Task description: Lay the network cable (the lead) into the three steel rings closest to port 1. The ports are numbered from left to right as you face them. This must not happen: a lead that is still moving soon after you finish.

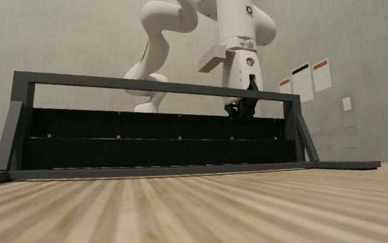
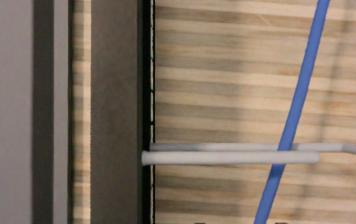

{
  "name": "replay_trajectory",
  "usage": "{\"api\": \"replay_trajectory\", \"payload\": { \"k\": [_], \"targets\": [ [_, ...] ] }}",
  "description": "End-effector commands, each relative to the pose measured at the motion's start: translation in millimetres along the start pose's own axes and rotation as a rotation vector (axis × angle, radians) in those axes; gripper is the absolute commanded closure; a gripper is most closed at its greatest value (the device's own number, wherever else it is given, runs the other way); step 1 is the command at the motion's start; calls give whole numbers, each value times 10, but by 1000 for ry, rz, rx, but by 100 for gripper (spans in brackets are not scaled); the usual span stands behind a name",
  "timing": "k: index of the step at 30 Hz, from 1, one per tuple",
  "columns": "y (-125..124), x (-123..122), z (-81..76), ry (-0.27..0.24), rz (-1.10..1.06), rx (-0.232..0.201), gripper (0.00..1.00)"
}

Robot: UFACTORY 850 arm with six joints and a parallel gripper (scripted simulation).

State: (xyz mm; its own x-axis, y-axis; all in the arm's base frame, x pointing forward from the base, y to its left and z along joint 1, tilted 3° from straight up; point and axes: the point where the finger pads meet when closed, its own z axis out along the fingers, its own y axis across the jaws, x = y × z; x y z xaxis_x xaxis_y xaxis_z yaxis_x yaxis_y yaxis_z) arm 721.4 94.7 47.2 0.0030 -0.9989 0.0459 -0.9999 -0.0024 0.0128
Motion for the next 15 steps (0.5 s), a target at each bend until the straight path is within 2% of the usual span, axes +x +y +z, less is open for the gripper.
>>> {"api": "replay_trajectory", "payload": {
  "k": [1,8,15],
  "targets": [
    [-18,-2,-23,-1,0,5,65],
    [-17,-2,-90,-1,0,5,65],
    [-17,-2,-255,-1,0,5,65]
  ]
}}
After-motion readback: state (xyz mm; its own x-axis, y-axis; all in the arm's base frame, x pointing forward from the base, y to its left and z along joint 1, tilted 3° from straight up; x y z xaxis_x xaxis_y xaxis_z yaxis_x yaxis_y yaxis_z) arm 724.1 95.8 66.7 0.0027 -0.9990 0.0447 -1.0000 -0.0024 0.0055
